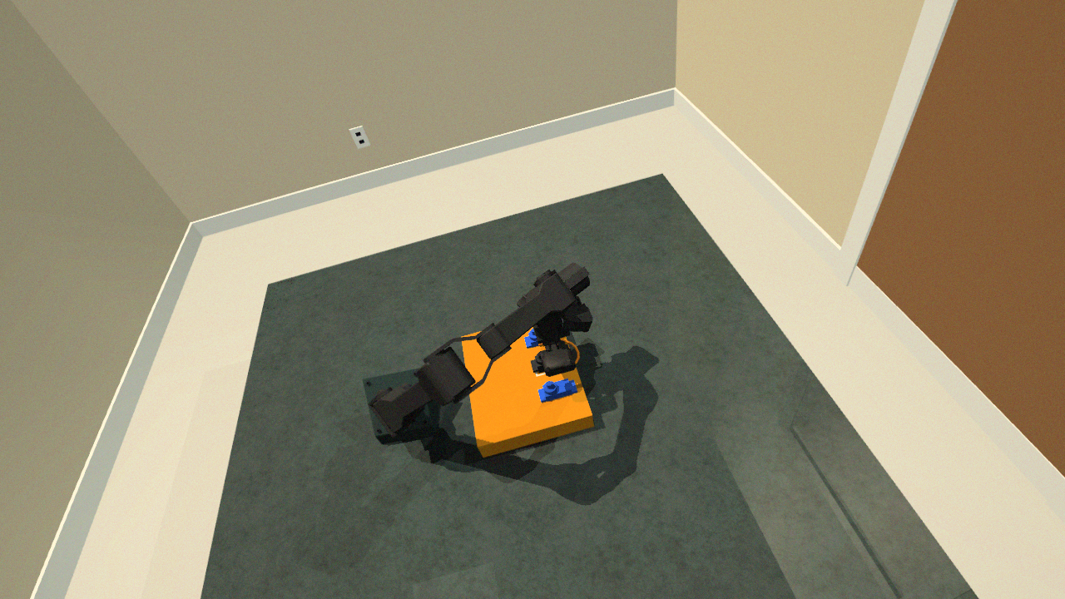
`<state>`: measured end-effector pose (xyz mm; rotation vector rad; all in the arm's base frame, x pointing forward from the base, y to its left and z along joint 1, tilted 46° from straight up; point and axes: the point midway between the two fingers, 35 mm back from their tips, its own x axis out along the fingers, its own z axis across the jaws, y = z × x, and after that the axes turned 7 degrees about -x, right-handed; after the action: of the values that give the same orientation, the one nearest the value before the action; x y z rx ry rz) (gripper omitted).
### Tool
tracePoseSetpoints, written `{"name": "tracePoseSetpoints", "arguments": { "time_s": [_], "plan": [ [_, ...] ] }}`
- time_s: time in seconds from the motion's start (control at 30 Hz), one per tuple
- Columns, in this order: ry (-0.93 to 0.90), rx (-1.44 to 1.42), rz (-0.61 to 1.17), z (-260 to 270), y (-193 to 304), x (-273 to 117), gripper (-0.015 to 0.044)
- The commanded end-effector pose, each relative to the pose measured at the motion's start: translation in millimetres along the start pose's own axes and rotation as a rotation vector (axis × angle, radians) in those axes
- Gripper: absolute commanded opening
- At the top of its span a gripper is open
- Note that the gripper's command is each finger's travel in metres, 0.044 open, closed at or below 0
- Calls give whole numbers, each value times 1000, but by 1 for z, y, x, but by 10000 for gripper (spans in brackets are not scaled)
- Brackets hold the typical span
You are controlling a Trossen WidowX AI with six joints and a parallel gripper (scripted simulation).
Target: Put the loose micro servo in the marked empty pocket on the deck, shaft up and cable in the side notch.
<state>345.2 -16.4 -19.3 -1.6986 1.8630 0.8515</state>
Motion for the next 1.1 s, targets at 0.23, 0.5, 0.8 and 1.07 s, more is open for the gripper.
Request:
{"name": "tracePoseSetpoints", "arguments": {
  "time_s": [0.23,0.5,0.8,1.07],
  "plan": [
    [2,-5,-1,0,0,6,53],
    [1,-5,-1,0,0,-1,187],
    [2,-11,-10,1,3,-29,214],
    [-9,-16,-1,15,85,-82,424]
  ]
}}
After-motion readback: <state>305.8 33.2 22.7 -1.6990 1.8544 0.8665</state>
